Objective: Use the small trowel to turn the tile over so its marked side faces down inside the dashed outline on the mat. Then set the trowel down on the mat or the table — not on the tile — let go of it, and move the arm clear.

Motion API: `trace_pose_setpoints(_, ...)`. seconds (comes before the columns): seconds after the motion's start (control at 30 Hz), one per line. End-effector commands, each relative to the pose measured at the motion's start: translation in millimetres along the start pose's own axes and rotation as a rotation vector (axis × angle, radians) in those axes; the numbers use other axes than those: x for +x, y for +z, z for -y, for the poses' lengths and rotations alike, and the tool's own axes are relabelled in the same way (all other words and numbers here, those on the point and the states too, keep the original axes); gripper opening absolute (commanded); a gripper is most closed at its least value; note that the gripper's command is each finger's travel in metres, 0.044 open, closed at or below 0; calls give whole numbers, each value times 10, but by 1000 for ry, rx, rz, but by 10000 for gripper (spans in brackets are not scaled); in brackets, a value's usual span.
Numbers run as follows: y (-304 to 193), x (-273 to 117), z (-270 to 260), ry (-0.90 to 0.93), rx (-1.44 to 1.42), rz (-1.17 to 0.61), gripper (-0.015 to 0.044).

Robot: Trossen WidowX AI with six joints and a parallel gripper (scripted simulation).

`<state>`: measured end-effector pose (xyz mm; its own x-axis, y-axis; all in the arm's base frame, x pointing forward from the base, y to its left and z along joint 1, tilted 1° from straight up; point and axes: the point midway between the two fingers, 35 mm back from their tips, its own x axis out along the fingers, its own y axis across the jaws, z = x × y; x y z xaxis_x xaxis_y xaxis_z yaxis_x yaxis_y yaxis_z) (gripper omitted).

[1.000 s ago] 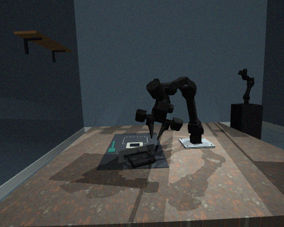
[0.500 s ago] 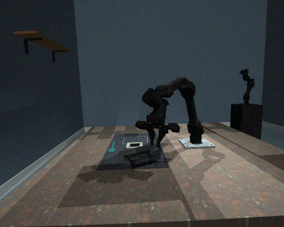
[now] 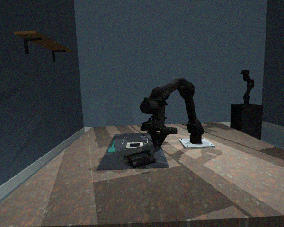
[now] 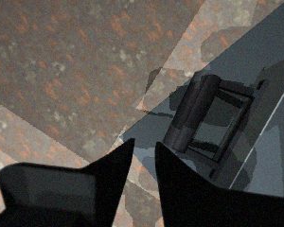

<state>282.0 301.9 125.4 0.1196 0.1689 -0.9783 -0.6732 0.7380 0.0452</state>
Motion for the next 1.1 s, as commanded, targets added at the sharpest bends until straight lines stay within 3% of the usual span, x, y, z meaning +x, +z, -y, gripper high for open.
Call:
trace_pose_setpoints(0.0,-171,24,114,-34,118,-75,100)
trace_pose_setpoints(0.2,-388,32,233,-82,256,-166,100)
trace_pose_setpoints(1.07,-480,139,513,-86,260,-169,100)
